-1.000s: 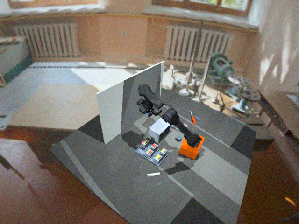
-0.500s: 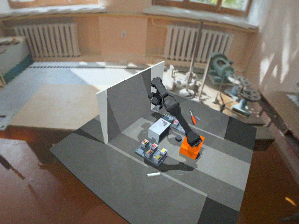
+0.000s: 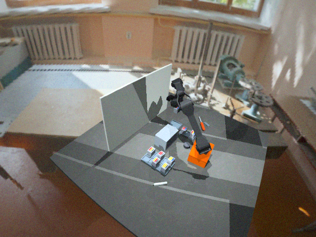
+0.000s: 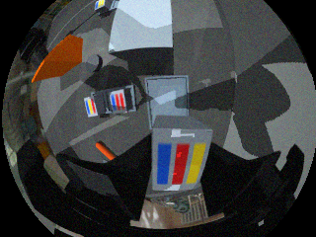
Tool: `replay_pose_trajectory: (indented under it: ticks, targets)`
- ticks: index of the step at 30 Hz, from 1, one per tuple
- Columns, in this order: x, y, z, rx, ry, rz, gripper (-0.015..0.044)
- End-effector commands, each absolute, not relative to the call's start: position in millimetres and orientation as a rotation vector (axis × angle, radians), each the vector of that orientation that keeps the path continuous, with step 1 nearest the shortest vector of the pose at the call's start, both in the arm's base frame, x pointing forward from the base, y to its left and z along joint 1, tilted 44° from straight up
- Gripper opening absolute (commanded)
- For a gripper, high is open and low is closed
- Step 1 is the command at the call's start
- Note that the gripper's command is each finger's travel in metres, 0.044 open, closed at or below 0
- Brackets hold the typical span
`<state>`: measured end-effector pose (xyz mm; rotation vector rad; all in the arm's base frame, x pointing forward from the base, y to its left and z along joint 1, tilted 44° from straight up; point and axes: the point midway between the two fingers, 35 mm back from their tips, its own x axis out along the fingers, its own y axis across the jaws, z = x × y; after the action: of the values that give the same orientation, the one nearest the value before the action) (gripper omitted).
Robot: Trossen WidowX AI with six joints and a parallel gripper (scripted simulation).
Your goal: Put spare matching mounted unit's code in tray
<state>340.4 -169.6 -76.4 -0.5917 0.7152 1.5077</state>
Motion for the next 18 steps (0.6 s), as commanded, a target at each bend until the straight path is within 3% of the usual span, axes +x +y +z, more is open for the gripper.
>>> replay_pose_trajectory:
  ticks: [1, 18]
  targets:
    - [342, -172, -78, -0.614, 0.704, 1.518, 0.0]
    - [344, -161, -92, -0.615, 0.705, 1.517, 0.0]
